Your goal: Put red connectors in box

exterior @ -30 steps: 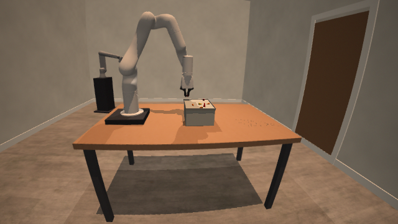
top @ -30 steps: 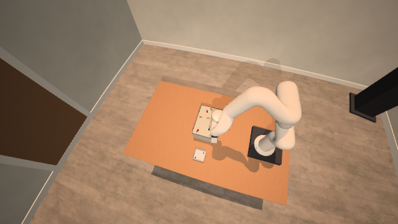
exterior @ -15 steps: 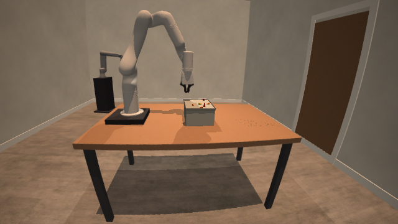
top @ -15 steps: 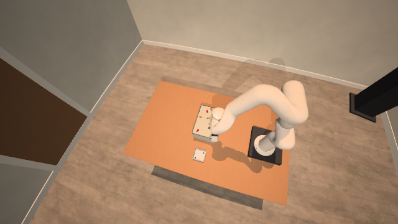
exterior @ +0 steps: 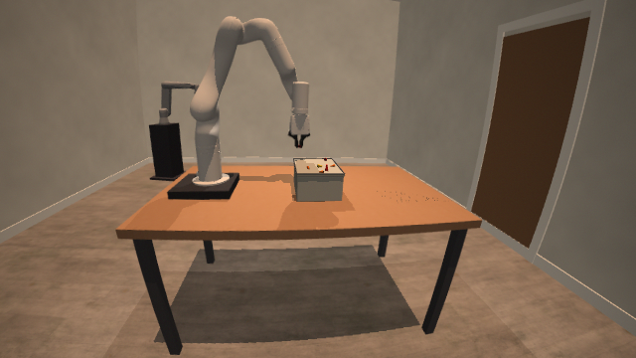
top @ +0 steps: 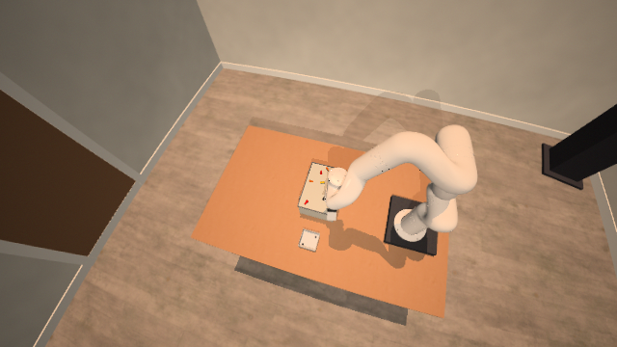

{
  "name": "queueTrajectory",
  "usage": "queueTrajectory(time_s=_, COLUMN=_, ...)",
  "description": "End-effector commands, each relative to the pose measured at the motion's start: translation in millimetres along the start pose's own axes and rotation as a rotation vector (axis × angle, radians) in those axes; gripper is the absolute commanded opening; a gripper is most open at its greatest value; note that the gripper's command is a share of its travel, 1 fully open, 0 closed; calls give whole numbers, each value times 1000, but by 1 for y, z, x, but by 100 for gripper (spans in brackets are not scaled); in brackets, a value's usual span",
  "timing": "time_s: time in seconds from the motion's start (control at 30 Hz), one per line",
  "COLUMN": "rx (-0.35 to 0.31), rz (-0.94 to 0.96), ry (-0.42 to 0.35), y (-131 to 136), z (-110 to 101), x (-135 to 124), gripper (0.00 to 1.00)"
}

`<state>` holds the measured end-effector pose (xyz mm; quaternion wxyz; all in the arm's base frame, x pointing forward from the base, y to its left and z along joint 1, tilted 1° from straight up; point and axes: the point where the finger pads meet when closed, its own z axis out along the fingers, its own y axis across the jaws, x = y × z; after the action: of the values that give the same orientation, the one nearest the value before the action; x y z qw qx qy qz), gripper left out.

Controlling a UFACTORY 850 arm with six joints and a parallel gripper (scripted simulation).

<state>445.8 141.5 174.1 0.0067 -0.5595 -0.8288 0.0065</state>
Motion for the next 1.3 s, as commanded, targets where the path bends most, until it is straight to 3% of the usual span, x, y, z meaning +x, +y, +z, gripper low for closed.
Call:
queueTrajectory(time_s=0.0, rx=-2, rz=0, ry=0, y=7, z=-1, x=10, gripper=2)
queueTrajectory(time_s=0.2, rx=-2, rz=0, ry=0, y=21, z=-1, x=31, gripper=2)
queueTrajectory(time_s=0.63, rx=-2, rz=0, ry=0, y=84, z=-1, x=131, gripper=2)
queueTrajectory(time_s=1.0, rx=-2, rz=0, ry=0, y=111, z=-1, x=173, gripper=2)
queueTrajectory(time_s=1.27, rx=-2, rz=0, ry=0, y=116, z=-1, x=181, gripper=2)
